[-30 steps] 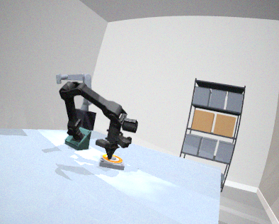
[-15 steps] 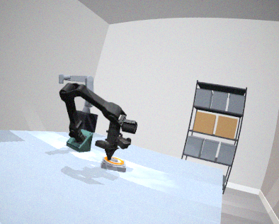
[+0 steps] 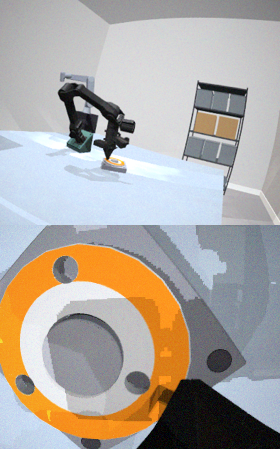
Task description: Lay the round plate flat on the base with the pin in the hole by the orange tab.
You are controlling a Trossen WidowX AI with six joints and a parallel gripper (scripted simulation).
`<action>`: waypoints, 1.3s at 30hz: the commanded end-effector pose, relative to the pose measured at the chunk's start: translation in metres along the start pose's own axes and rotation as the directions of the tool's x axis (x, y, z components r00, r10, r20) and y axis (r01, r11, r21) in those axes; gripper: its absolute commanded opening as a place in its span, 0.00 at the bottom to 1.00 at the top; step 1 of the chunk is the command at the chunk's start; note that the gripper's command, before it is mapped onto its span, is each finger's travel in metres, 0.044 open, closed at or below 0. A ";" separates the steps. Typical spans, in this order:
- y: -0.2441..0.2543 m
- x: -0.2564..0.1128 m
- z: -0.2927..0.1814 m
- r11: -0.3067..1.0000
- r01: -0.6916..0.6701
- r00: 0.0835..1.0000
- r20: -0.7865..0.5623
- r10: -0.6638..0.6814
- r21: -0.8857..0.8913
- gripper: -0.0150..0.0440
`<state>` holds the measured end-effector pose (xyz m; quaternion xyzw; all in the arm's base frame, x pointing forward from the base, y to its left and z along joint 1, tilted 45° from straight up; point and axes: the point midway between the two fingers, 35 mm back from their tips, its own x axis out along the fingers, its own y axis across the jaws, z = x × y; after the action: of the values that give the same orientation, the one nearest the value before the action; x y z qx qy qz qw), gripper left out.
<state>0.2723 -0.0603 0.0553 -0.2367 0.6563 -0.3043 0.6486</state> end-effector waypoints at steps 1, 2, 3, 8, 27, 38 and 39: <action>0.002 0.002 -0.009 1.000 -0.002 1.000 -0.011 0.002 -0.001 0.25; 0.002 0.002 -0.010 1.000 -0.002 1.000 -0.011 0.002 -0.001 0.25; 0.003 0.002 -0.011 1.000 -0.002 1.000 -0.011 0.002 -0.001 0.25; 0.004 0.001 -0.014 1.000 -0.002 1.000 -0.012 0.002 -0.001 0.25; 0.009 -0.027 -0.018 1.000 -0.005 1.000 -0.012 0.005 -0.002 0.25; 0.010 -0.034 -0.020 1.000 -0.001 1.000 -0.010 0.001 -0.012 0.25; 0.010 -0.034 -0.020 1.000 -0.001 1.000 -0.010 0.001 -0.012 0.25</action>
<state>0.2560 -0.0273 0.0728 -0.2360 0.6598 -0.3031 0.6459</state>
